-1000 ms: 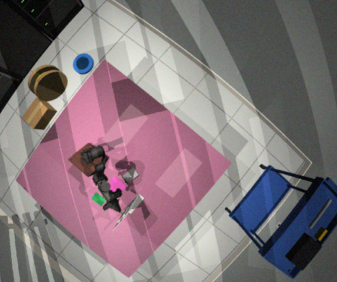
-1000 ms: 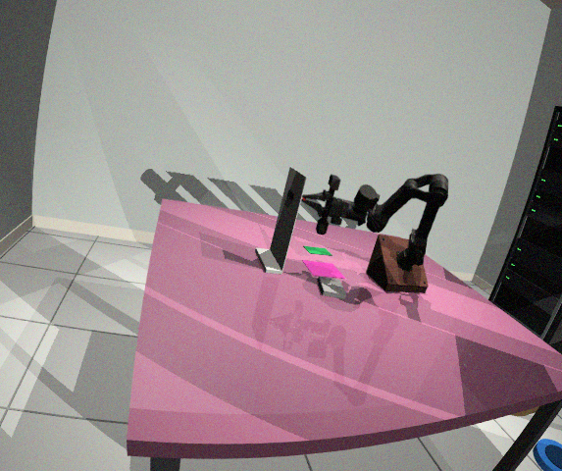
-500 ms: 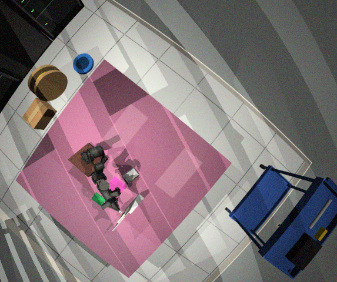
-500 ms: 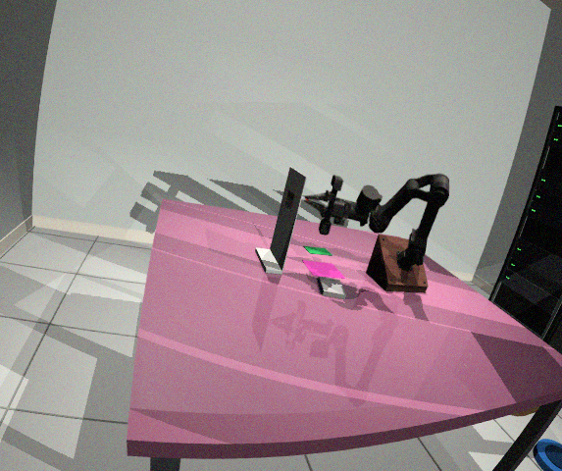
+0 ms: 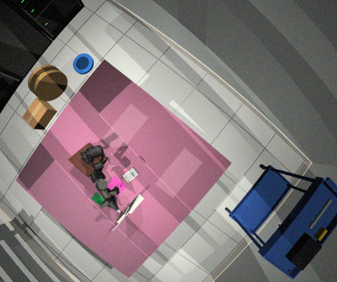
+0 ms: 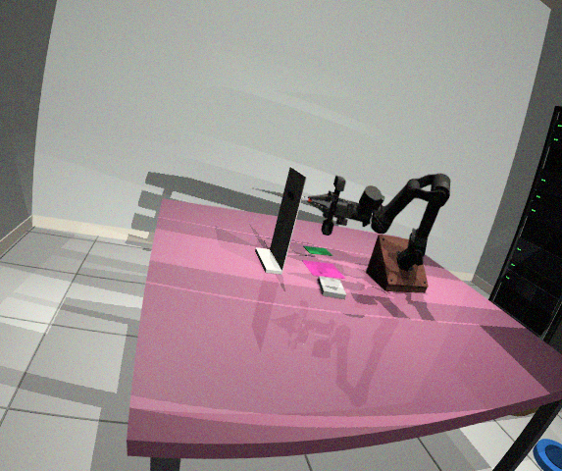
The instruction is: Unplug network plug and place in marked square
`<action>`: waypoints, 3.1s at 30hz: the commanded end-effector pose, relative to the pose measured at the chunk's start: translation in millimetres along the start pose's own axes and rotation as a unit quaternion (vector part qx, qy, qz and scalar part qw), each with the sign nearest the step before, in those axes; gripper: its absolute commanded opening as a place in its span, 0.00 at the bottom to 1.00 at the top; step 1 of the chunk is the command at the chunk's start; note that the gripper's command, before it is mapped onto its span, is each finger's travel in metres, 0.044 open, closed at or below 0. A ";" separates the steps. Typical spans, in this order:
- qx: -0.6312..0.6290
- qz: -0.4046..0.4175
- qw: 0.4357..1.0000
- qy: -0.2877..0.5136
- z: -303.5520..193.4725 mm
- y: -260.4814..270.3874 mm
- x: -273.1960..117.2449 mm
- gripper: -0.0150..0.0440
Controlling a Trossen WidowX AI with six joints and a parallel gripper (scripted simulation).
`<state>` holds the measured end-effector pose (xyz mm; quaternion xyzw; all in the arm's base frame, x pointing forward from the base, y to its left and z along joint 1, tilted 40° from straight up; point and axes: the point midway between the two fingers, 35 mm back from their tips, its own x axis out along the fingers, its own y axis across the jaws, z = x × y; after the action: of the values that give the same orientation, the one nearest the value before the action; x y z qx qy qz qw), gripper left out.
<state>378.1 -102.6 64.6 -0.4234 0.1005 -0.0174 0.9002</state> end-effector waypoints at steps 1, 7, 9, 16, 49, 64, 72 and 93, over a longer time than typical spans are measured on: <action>-0.002 0.001 1.000 -0.001 -0.8 0.6 -3.7 0.25; -0.002 0.001 1.000 -0.001 -2.2 0.6 -7.5 0.25; -0.002 0.001 1.000 -0.001 -2.7 0.6 -8.7 0.25; -0.002 0.001 1.000 -0.001 -4.3 0.7 -13.1 0.25; -0.001 0.001 1.000 0.001 -10.8 -9.6 -28.7 0.25; -0.003 0.002 1.000 0.001 -12.4 -42.4 -39.8 0.25; -0.004 0.002 1.000 0.000 -12.2 -58.6 -48.5 0.25; -0.026 0.199 0.979 0.023 -31.0 19.9 -47.3 0.25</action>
<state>327.7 -117.6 52.1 -0.4209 0.1866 0.1145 0.8803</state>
